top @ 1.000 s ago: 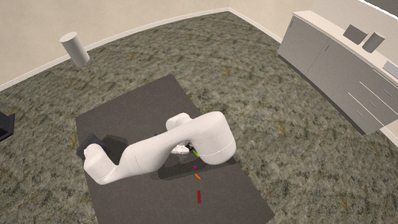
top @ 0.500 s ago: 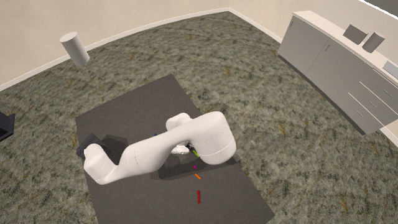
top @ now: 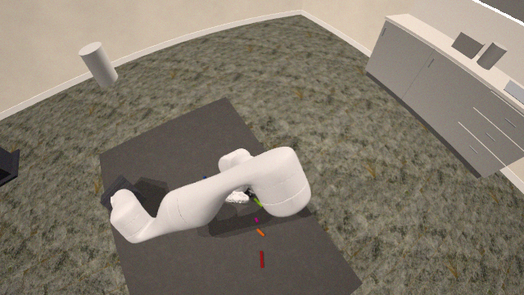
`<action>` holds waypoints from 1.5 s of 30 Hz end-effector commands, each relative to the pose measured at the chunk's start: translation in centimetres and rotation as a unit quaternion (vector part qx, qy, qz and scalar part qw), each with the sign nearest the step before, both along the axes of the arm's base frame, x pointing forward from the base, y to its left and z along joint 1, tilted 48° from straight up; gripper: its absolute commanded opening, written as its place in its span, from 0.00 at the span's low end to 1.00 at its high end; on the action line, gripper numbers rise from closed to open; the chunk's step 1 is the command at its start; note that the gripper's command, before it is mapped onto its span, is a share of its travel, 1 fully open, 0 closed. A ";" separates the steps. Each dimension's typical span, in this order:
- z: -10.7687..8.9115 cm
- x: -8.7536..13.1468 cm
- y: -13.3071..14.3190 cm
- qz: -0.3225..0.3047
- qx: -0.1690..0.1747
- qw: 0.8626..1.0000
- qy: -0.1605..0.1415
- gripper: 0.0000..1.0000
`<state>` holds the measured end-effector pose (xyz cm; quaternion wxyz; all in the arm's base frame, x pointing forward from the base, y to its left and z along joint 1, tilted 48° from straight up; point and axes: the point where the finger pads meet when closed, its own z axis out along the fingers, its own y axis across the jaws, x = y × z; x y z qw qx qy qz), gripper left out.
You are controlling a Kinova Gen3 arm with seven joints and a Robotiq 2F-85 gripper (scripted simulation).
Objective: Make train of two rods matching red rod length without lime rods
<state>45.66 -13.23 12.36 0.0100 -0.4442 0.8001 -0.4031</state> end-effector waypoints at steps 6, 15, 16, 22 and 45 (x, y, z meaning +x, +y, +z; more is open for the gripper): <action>0.0 0.0 0.1 0.000 0.000 1.000 0.000 0.05; 0.9 -0.4 0.9 0.000 0.000 1.000 0.000 0.05; 1.1 -0.6 1.1 0.000 0.000 1.000 0.000 0.05; 3.1 -1.7 3.0 0.000 0.000 1.000 0.000 0.05; 6.8 -3.7 6.4 0.000 0.000 1.000 0.000 0.05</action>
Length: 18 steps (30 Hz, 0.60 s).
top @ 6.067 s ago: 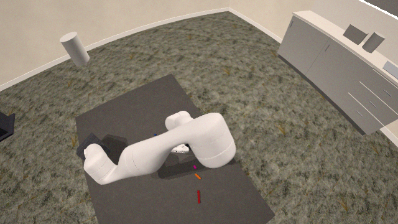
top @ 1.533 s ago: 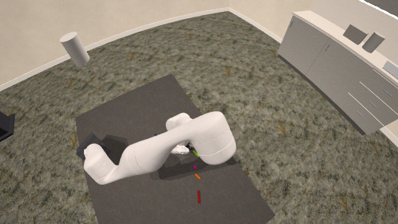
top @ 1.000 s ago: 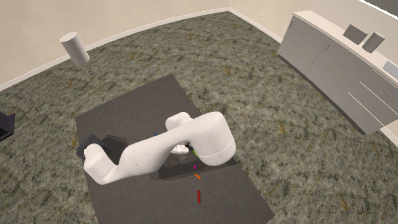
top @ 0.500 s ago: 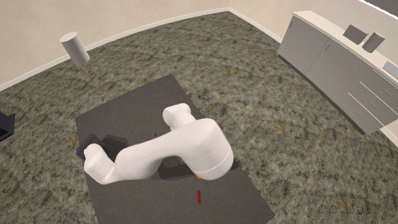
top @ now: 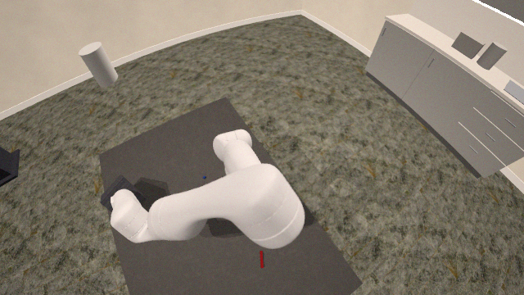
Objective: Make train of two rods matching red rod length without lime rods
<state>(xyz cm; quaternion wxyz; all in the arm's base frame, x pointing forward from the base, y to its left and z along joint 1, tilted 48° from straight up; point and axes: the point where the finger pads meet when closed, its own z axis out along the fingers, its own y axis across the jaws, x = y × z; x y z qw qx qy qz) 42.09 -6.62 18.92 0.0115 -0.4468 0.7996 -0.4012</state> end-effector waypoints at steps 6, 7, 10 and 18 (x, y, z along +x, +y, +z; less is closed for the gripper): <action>0.2 -0.1 -0.2 -0.002 -0.002 1.000 -0.001 0.05; 0.2 -0.1 -0.2 -0.002 -0.002 1.000 0.000 0.05; 0.2 0.1 0.0 0.003 -0.005 1.000 0.004 0.05; -0.1 1.5 1.1 0.039 -0.025 0.998 0.035 0.05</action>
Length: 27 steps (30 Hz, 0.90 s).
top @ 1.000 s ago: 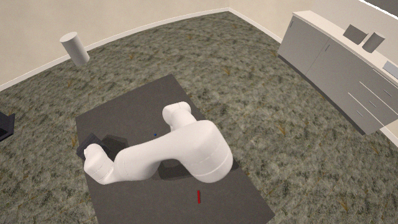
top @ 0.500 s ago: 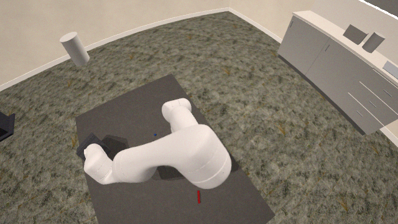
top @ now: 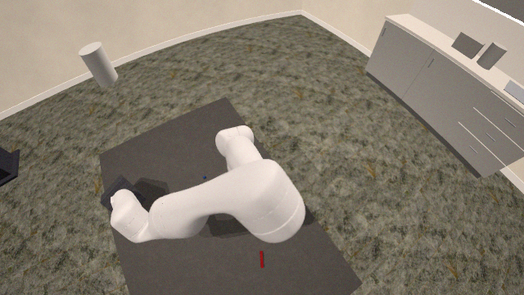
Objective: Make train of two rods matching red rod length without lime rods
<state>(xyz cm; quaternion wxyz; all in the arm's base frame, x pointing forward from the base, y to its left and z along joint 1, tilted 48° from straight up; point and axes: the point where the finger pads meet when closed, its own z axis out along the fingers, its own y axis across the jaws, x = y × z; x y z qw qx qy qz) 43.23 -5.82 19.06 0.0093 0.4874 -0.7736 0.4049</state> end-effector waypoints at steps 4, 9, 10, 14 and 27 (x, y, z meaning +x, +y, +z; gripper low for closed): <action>-0.5 1.3 1.1 0.029 -0.017 0.999 0.027 0.05; -1.0 3.3 2.9 0.082 -0.047 0.993 0.076 0.05; -1.1 3.7 3.3 0.093 -0.053 0.990 0.086 0.05; -1.7 5.2 4.8 0.138 -0.078 0.979 0.129 0.05; -3.1 7.8 7.8 0.223 -0.125 0.943 0.213 0.05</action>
